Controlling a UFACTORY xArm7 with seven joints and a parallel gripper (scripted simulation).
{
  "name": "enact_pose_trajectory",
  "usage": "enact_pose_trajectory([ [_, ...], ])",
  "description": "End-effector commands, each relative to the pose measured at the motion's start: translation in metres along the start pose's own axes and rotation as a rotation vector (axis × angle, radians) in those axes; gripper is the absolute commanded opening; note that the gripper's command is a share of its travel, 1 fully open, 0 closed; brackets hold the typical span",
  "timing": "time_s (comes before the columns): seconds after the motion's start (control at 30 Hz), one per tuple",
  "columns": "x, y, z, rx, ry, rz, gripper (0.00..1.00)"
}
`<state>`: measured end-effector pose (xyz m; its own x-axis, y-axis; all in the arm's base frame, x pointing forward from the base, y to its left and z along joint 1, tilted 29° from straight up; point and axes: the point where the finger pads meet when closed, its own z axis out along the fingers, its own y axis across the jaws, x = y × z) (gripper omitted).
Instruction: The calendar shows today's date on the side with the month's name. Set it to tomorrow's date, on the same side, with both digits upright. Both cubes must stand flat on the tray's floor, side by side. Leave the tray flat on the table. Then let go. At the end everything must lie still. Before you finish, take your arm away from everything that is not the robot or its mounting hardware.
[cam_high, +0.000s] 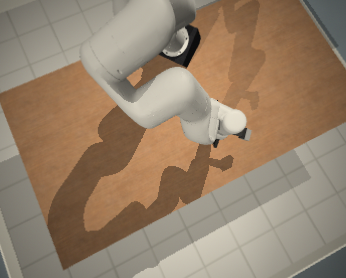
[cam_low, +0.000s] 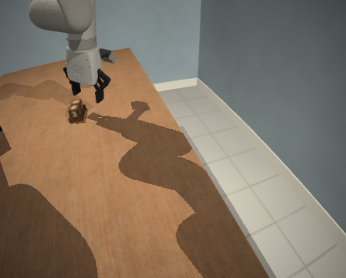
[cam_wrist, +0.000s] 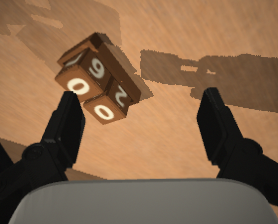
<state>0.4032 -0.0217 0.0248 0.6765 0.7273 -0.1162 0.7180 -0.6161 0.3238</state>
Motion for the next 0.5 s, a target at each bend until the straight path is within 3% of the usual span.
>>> enact_pose_trajectory([
  [0.0, 0.0011, 0.0001, -0.0005, -0.159, 0.006, 0.074, 1.0],
  [0.47, -0.0014, 0.0015, -0.0008, -0.159, 0.01, 0.11, 1.0],
])
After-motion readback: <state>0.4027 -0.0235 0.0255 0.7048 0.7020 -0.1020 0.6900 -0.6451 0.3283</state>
